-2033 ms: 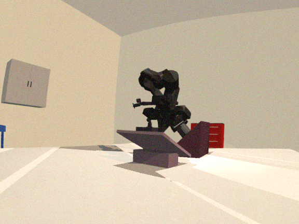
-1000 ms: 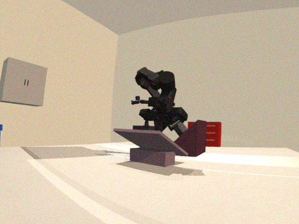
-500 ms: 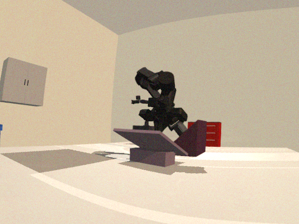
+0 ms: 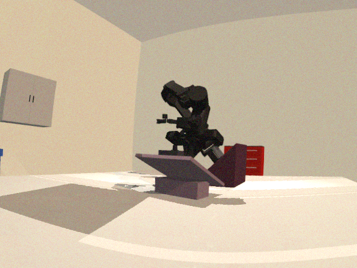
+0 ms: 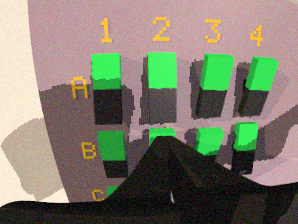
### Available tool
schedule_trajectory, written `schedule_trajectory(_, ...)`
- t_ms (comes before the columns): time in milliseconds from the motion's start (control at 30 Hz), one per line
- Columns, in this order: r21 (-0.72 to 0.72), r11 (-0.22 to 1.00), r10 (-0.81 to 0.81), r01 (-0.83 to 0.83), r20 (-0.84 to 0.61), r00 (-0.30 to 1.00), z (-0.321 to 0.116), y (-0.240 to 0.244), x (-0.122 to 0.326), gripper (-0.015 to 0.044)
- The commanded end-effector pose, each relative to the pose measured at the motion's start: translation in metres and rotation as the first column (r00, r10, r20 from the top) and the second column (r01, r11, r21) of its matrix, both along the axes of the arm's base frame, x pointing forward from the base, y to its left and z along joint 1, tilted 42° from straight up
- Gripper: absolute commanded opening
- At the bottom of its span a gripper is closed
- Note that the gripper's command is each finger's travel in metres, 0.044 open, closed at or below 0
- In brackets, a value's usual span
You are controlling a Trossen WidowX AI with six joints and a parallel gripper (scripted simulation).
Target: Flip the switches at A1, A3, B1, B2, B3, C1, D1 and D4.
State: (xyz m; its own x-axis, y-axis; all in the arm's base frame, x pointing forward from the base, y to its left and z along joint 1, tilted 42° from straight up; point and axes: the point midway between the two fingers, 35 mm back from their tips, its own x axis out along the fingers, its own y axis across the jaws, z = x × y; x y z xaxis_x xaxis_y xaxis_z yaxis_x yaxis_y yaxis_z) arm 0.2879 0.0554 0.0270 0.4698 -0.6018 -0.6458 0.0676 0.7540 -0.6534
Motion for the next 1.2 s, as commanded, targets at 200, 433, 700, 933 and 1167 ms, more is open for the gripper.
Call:
schedule_trajectory(200, -0.002, 1.000, 0.004, -0.004, -0.007, 1.000, -0.002, -0.001, 0.000, 0.0000)
schedule_trajectory(433, -0.002, 1.000, 0.004, -0.004, -0.007, 1.000, -0.003, -0.001, 0.001, 0.0000)
schedule_trajectory(700, -0.002, 1.000, 0.021, -0.021, 0.009, 1.000, 0.037, 0.037, -0.031, 0.0000)
schedule_trajectory(933, -0.003, 1.000, 0.021, -0.021, 0.009, 1.000, 0.047, 0.027, -0.033, 0.0000)
schedule_trajectory(1167, -0.004, 1.000, 0.013, -0.013, -0.002, 1.000, 0.045, 0.007, -0.025, 0.0000)
